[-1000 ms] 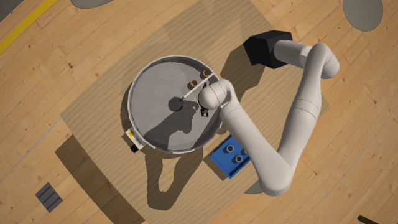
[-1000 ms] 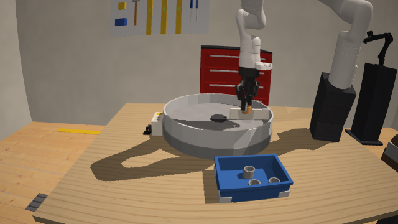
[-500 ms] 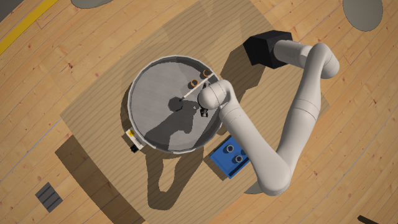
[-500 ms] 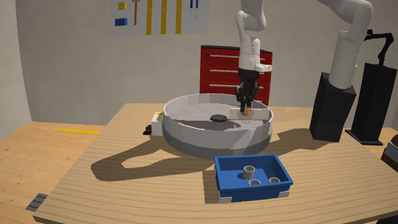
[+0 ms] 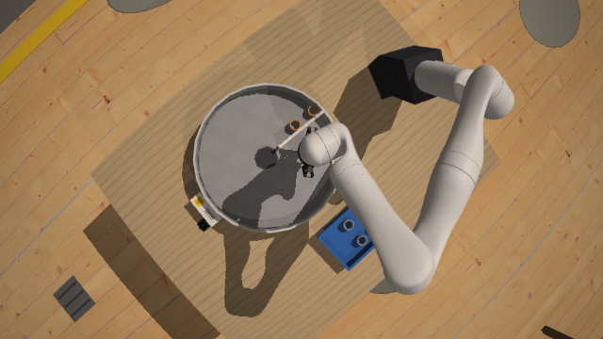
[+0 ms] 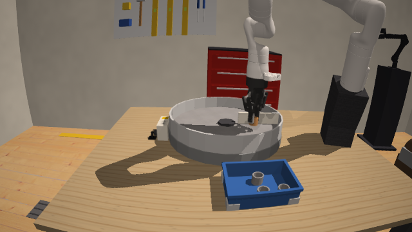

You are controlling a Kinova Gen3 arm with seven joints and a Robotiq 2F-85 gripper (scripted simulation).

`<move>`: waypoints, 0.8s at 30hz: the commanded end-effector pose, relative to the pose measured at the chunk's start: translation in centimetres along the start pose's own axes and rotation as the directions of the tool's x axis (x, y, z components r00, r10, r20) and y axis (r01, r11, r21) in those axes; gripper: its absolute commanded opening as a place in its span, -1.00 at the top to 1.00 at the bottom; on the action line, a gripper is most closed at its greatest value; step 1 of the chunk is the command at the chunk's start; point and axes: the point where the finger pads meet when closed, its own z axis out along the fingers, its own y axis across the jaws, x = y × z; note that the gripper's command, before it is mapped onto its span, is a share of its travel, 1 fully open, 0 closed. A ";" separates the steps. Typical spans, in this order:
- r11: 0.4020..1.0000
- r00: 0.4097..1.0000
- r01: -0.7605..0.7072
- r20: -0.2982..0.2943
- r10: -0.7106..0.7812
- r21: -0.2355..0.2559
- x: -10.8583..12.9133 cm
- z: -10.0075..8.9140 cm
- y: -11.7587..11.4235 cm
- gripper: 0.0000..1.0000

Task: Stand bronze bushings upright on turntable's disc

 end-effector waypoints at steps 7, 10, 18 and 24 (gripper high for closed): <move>1.000 1.000 -0.001 -0.003 0.001 0.005 0.1 1.3 -0.2 1.00; 1.000 1.000 -0.001 -0.003 0.001 0.005 0.1 1.4 -0.2 1.00; 1.000 1.000 -0.001 -0.003 0.001 0.005 0.1 1.6 -0.3 1.00; 1.000 1.000 -0.001 -0.003 0.001 0.005 0.1 1.6 -0.3 1.00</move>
